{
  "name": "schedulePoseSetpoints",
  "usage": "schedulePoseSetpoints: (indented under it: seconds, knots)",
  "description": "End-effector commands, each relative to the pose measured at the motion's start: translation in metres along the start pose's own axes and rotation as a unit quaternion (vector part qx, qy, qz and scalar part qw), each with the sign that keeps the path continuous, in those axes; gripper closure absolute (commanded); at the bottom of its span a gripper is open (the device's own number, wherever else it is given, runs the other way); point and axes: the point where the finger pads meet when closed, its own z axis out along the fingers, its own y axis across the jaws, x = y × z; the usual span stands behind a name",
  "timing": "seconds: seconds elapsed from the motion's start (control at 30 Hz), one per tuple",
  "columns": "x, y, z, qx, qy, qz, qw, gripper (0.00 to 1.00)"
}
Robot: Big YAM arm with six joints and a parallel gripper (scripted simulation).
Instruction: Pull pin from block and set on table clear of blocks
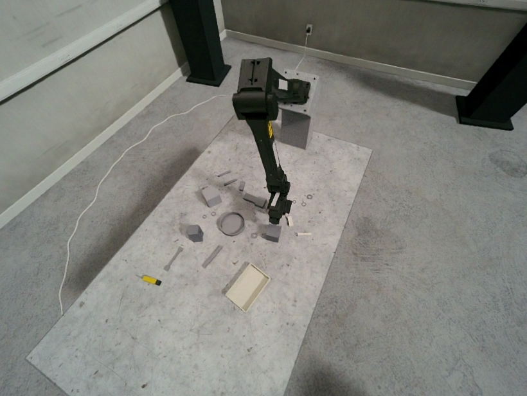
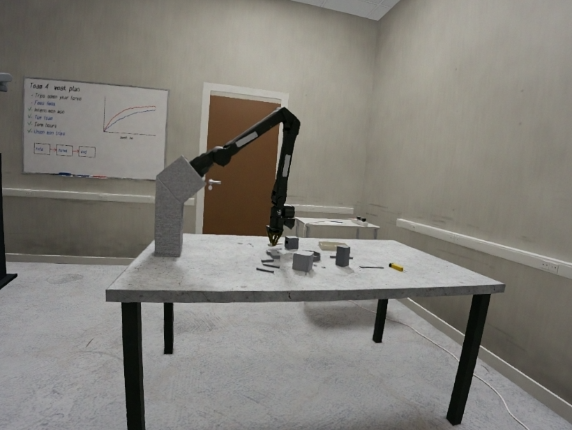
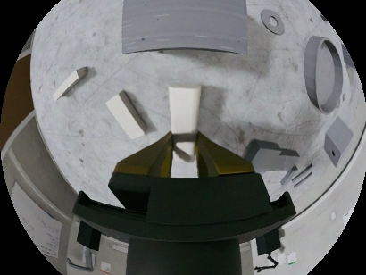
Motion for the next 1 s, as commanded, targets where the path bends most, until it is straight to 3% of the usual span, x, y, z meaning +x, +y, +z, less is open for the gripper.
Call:
schedulePoseSetpoints:
  seconds: [0.0, 0.97]
  knots:
    - [0.0057, -0.0040, 0.0026, 0.001, 0.001, 0.000, 1.000, 1.00]
    - [0.0041, -0.0041, 0.0007, -0.002, 0.002, 0.007, 1.000, 1.00]
